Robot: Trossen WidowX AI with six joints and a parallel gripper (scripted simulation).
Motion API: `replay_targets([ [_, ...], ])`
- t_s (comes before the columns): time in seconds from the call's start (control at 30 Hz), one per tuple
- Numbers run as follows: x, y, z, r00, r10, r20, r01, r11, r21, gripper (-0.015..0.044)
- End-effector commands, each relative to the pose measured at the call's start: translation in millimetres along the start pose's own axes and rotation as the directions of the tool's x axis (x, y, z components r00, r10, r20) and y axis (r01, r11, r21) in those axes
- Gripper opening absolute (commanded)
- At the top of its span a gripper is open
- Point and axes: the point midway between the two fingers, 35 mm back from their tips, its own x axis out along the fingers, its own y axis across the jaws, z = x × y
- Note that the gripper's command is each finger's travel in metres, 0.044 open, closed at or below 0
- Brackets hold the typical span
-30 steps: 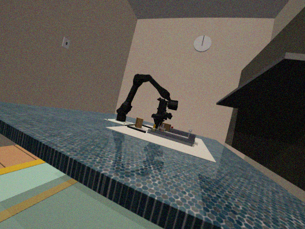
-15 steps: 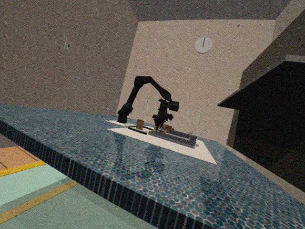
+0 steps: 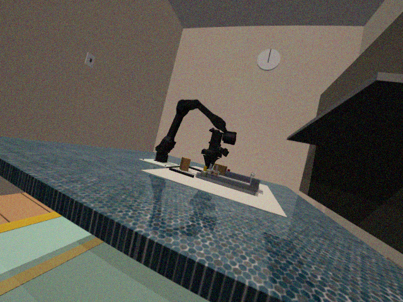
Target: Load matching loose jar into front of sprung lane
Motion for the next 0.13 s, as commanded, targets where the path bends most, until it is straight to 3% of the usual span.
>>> replay_targets([
  [0.0, -4.5, -0.2, -11.0, 1.0, -0.003, 0.008, 0.003, 1.0, 0.002, 0.0274],
  [0.1, -5.1, -0.1, -22.0, 1.0, -0.003, 0.007, 0.003, 1.0, 0.002, 0.0274],
])
